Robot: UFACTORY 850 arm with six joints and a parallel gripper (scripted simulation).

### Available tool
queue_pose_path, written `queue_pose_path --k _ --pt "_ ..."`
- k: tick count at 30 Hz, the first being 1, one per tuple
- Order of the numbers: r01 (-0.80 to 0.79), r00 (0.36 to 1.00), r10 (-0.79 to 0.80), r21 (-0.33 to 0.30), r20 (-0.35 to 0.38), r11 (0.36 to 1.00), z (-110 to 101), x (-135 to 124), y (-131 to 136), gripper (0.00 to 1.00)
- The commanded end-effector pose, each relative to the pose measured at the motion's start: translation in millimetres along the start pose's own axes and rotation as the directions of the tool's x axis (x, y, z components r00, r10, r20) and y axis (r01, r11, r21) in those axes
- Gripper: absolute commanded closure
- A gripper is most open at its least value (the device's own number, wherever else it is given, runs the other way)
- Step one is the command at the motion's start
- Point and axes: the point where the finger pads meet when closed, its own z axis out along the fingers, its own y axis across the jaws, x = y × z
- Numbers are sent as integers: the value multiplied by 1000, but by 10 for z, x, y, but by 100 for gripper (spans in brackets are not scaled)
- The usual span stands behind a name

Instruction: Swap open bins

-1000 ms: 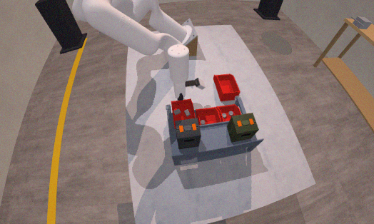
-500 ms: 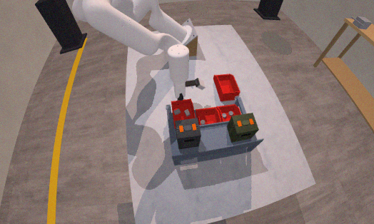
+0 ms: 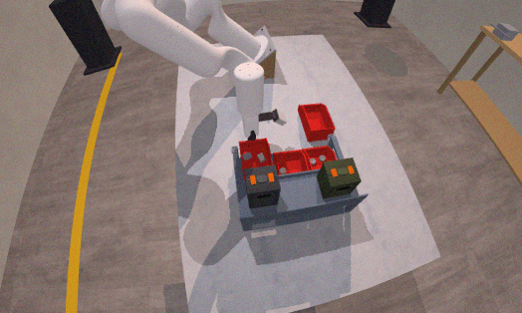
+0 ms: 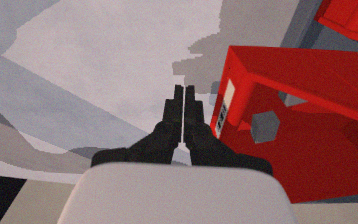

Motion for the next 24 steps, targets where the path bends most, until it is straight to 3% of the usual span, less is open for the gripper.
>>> queue_pose_path --k 1,24 --pt "0 1000 0 -1 0 1000 -5 1 6 100" --pt "0 1000 0 -1 0 1000 -11 1 176 100"
